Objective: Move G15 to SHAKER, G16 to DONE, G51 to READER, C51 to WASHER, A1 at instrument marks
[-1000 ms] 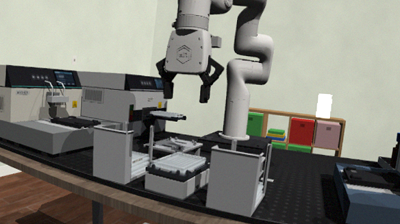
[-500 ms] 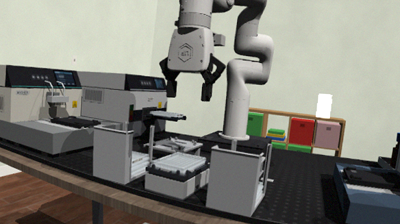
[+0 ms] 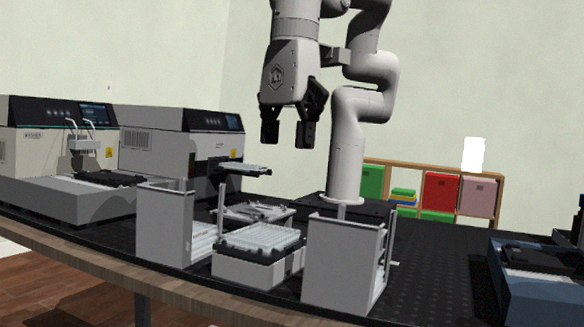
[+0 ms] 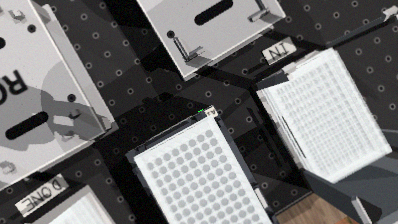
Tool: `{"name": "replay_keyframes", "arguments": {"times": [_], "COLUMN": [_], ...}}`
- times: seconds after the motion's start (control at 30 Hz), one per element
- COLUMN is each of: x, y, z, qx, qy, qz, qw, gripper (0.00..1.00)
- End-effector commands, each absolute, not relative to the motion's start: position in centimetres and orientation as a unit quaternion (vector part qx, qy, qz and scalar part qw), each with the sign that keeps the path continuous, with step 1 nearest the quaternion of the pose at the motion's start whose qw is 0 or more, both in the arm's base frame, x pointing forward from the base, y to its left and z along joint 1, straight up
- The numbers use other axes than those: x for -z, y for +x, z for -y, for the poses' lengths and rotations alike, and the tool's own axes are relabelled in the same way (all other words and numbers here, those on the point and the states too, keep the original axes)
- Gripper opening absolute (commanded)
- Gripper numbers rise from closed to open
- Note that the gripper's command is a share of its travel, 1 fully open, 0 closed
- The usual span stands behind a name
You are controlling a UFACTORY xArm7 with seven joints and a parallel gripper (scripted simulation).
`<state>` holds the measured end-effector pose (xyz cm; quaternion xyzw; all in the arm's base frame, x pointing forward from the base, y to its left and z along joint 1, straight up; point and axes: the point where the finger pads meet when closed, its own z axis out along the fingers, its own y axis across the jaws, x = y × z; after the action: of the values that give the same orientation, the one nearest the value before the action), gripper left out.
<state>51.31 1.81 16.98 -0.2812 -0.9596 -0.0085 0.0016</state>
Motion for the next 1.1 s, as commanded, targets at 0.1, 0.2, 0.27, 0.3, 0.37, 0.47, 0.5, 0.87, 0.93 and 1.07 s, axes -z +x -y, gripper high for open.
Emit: {"name": "replay_keyframes", "arguments": {"times": [0.1, 0.2, 0.27, 0.3, 0.37, 0.47, 0.5, 0.87, 0.93, 1.07], "x": [-17.2, -17.2, -17.2, -17.2, -17.2, -17.2, -17.2, -17.2, -17.2, -17.2], "y": [51.5, 51.6, 51.6, 51.6, 51.6, 51.7, 51.7, 51.8, 51.8, 51.9], "z": [-3.0, -3.8, -3.8, -3.8, -4.2, -5.0, -5.0, -6.1, -6.8, -7.3], "qx": [0.004, 0.004, 0.004, 0.004, 0.004, 0.004, 0.004, 0.004, 0.004, 0.005], "qy": [-0.404, -0.458, -0.494, -0.495, -0.512, -0.563, -0.579, -0.689, -0.717, -0.77], "qz": [0.915, 0.889, 0.87, 0.869, 0.859, 0.827, 0.815, 0.725, 0.697, 0.638], "qw": [-0.003, -0.003, -0.002, -0.002, -0.002, -0.002, -0.002, -0.001, -0.001, -0.001], "gripper": [1.0, 1.0, 1.0, 1.0, 1.0, 1.0, 1.0, 1.0, 1.0, 1.0]}}
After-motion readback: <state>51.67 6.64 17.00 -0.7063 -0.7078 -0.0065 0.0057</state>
